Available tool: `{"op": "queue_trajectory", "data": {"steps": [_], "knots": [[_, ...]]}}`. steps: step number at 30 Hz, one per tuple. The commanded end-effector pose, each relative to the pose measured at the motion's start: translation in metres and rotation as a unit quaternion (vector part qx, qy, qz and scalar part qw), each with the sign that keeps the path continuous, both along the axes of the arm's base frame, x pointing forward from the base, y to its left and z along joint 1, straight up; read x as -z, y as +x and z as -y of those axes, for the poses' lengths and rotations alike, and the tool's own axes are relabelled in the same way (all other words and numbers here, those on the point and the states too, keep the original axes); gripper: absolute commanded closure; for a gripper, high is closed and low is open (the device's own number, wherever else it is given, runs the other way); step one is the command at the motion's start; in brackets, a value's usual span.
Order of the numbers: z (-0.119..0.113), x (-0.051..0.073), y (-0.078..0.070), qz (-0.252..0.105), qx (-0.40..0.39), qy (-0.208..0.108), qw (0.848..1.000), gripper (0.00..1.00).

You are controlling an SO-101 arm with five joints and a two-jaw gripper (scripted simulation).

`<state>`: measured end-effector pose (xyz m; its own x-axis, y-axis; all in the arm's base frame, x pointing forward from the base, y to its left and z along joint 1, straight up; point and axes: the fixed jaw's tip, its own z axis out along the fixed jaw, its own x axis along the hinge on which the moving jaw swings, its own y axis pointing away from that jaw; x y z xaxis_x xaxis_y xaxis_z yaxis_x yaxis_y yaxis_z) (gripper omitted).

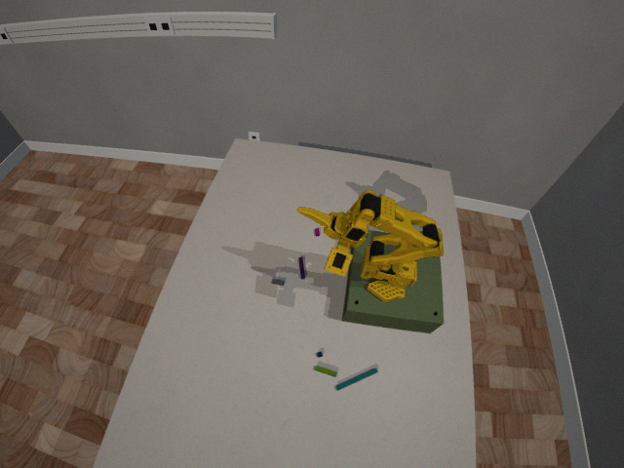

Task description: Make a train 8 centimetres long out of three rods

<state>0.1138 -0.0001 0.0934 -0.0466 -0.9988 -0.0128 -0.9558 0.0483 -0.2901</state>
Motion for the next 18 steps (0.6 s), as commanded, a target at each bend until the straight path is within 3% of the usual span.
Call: {"op": "queue_trajectory", "data": {"steps": [1, 18], "knots": [[-0.0011, 0.0028, -0.0021, -0.008, 0.001, 0.002, 1.000, 0.00], [-0.0058, 0.0035, -0.0022, -0.010, -0.021, 0.002, 1.000, 0.00]]}}
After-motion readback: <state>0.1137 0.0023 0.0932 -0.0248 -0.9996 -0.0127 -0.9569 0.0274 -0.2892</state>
